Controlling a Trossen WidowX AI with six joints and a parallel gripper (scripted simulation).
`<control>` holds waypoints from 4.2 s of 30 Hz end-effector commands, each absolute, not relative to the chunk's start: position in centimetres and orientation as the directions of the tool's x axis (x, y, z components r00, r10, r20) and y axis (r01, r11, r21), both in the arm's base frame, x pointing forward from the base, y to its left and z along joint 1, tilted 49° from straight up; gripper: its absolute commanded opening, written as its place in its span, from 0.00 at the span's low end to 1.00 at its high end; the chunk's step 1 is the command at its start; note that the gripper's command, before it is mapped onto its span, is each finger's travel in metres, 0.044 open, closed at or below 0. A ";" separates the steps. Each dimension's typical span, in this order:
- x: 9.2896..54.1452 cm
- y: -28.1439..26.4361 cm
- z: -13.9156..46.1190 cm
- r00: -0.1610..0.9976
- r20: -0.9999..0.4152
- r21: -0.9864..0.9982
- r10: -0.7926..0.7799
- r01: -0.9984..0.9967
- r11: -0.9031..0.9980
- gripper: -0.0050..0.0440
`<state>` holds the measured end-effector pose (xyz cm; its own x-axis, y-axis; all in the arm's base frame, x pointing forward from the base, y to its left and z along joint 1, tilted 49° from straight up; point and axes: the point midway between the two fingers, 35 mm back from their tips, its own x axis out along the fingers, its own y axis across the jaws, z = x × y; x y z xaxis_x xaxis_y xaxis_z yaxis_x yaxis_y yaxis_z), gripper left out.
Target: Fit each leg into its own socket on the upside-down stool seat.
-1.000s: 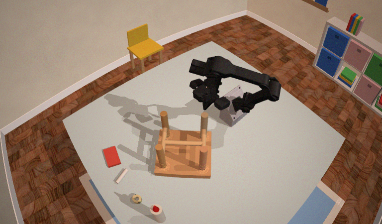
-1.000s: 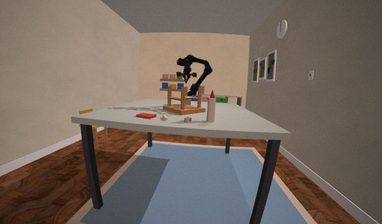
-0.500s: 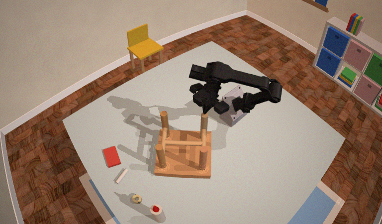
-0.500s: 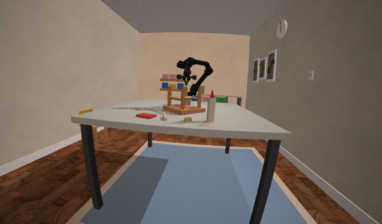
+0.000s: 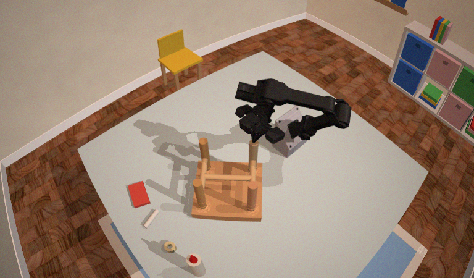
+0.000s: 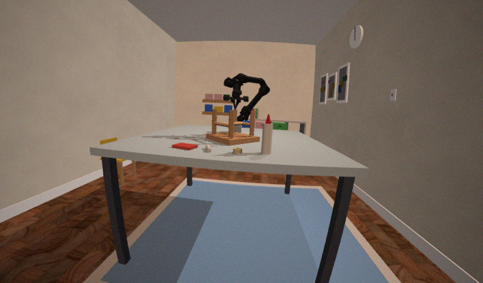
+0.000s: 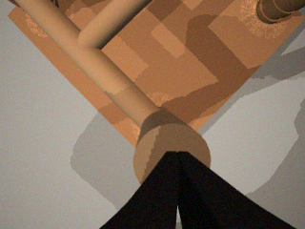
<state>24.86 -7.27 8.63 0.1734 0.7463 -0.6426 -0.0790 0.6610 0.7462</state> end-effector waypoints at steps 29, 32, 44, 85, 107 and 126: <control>24.6 -5.5 7.2 0.161 -0.635 0.755 0.755 -0.075 0.651 0.10; 24.6 -5.5 7.2 0.161 -0.635 0.755 0.755 -0.075 0.651 0.10; 24.6 -5.5 7.2 0.161 -0.635 0.755 0.755 -0.075 0.651 0.10; 24.8 -7.9 9.0 0.192 -0.646 0.742 0.739 -0.069 0.666 0.10; 32.0 -9.9 9.5 0.255 -0.673 0.704 0.694 -0.068 0.707 0.10; 49.2 -6.6 10.8 0.410 -0.571 0.755 0.711 -0.079 0.651 0.10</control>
<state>47.31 -7.64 10.73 0.4027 0.6958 -0.5947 -0.0787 0.6736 0.7349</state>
